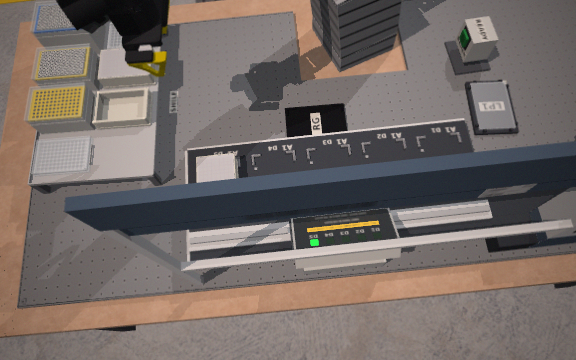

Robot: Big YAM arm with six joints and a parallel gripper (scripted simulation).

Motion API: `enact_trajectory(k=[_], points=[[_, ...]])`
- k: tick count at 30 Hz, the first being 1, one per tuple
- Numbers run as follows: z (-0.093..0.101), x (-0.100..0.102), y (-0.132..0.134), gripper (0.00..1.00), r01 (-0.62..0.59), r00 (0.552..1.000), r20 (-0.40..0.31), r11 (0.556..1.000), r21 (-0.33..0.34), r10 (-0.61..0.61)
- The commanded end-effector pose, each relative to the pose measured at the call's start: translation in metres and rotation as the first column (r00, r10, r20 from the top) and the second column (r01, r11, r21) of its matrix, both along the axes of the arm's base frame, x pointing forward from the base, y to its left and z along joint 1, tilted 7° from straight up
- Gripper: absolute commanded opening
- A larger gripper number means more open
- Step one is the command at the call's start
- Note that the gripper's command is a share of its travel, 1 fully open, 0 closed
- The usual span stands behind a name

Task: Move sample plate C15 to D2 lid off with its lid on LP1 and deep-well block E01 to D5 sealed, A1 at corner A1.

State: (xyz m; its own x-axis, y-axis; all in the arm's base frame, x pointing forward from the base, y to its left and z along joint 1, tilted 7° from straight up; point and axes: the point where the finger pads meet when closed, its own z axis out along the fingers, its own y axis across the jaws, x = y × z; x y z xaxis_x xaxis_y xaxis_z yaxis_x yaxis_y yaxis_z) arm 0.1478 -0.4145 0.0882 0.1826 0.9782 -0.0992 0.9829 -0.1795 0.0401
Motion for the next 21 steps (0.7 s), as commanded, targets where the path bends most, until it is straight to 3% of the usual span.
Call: enact_trajectory(k=[1,11,13,14,15,21], points=[[0.021,-0.018,-0.007,1.00,-0.008,1.000,0.015,0.998,-0.056,0.009],[0.018,-0.068,0.000,1.00,-0.008,1.000,0.012,0.998,-0.060,0.009],[0.018,-0.068,0.000,1.00,-0.008,1.000,0.012,0.998,-0.060,0.009],[0.031,-0.070,-0.012,1.00,-0.007,1.000,0.016,0.996,-0.090,0.009],[0.018,-0.078,0.001,1.00,-0.008,1.000,0.011,0.998,-0.060,0.008],[0.016,-0.108,0.005,1.00,-0.008,1.000,0.007,0.998,-0.061,0.008]])
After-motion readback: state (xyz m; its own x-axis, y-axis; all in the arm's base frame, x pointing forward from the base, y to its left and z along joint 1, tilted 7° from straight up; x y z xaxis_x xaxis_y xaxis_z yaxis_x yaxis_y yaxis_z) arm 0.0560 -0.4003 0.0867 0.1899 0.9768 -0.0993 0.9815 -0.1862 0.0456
